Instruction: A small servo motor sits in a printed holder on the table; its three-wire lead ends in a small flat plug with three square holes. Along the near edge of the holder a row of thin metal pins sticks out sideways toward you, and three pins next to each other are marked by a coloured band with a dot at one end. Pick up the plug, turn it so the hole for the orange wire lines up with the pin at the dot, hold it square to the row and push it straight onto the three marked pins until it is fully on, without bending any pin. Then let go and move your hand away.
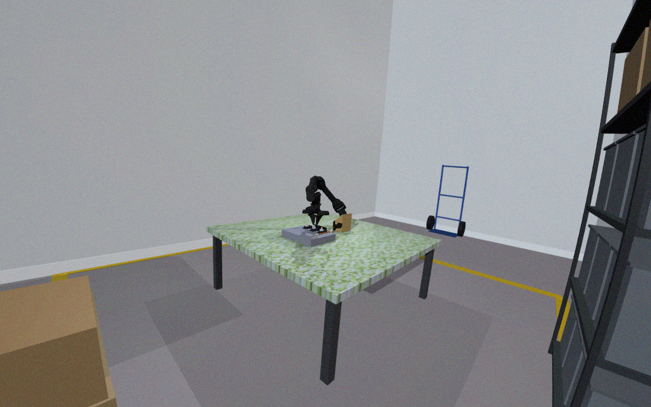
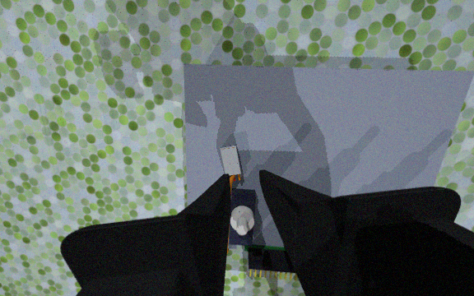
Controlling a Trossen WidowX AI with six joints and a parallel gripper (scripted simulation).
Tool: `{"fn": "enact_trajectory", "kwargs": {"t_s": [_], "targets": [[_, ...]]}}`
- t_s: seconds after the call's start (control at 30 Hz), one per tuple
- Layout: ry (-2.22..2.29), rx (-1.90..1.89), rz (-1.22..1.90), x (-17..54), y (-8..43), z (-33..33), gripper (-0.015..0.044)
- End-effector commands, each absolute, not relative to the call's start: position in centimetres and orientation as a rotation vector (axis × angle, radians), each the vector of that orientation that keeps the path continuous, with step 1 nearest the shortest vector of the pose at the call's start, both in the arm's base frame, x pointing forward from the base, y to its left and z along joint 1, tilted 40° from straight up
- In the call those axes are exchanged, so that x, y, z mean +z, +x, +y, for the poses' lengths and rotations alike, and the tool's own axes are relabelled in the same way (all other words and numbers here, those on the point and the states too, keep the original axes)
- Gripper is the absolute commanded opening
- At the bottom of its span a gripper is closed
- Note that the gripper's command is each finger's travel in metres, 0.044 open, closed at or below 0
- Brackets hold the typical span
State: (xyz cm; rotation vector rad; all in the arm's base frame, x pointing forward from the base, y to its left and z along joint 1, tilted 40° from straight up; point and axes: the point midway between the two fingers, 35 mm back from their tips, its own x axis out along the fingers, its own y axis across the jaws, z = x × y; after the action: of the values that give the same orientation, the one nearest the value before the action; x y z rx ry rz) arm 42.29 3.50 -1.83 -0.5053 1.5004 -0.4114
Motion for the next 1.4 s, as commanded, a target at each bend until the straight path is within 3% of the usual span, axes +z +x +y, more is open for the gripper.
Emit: {"fn": "enact_trajectory", "kwargs": {"t_s": [0.0,1.0,1.1,1.37], "targets": [[-0.612,-0.449,1.590,-4.4,41.4,3.5,0.0115],[-0.631,-0.455,1.604,-7.9,41.0,0.9,0.0115],[-0.631,-0.455,1.604,-7.9,41.0,0.9,0.0036],[-0.631,-0.454,1.604,-7.4,41.1,1.3,0.0000]]}}
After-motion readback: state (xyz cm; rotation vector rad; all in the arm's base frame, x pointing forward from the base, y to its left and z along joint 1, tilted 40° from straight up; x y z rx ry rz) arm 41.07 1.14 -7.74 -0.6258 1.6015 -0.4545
